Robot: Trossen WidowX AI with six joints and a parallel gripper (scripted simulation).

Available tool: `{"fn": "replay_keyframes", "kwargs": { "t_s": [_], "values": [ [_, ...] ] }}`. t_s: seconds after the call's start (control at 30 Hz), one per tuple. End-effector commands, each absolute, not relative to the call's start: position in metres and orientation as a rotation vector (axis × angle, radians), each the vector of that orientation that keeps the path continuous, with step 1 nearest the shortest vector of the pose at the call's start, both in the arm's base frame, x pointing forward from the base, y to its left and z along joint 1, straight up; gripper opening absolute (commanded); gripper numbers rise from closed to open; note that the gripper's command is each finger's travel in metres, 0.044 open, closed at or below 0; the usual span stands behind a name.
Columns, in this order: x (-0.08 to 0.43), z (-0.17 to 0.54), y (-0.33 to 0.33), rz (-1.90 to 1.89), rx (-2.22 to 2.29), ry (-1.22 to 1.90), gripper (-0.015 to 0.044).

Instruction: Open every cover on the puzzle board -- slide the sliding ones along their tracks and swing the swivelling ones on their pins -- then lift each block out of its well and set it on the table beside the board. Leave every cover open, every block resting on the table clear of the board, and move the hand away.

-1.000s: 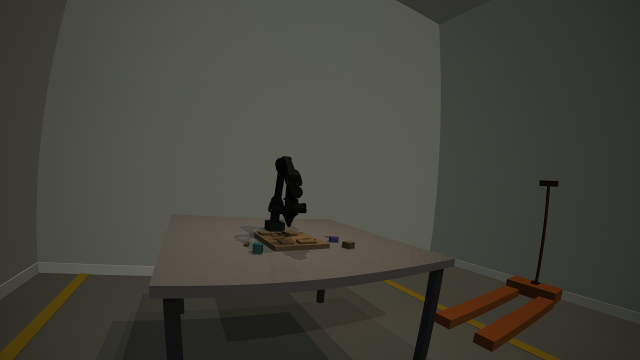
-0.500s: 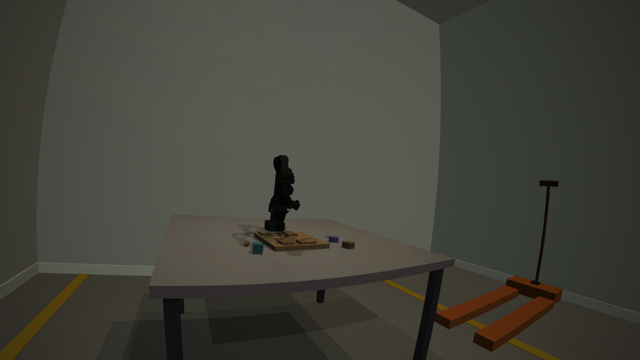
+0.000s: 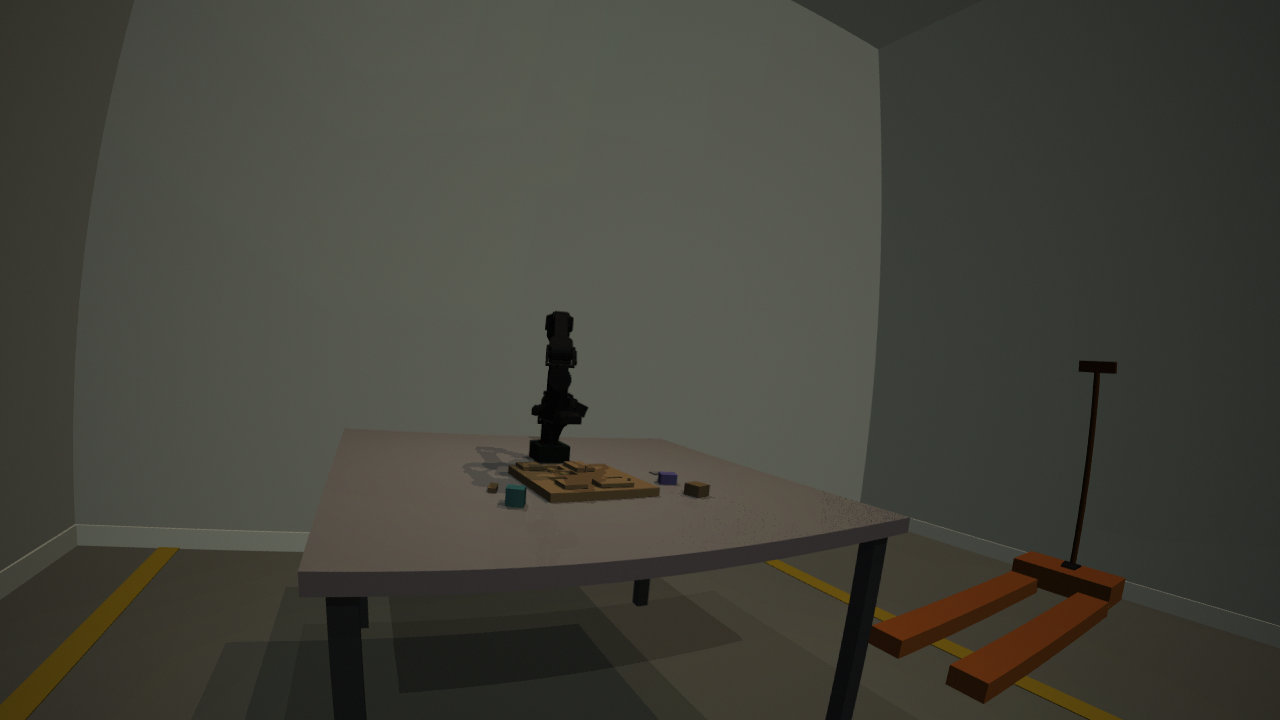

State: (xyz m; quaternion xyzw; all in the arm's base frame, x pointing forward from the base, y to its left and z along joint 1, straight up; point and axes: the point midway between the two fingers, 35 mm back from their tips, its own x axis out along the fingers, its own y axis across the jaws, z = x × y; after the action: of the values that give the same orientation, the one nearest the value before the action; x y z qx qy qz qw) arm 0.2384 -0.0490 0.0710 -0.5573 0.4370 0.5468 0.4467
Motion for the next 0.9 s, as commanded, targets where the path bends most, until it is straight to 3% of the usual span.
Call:
{"fn": "replay_keyframes", "kwargs": {
  "t_s": [0.0,0.87],
  "values": [
    [0.228,0.068,-0.051,1.434,-1.460,1.022,0.0000],
    [0.231,0.015,-0.049,1.434,-1.460,1.022,0.0000]
  ]
}}
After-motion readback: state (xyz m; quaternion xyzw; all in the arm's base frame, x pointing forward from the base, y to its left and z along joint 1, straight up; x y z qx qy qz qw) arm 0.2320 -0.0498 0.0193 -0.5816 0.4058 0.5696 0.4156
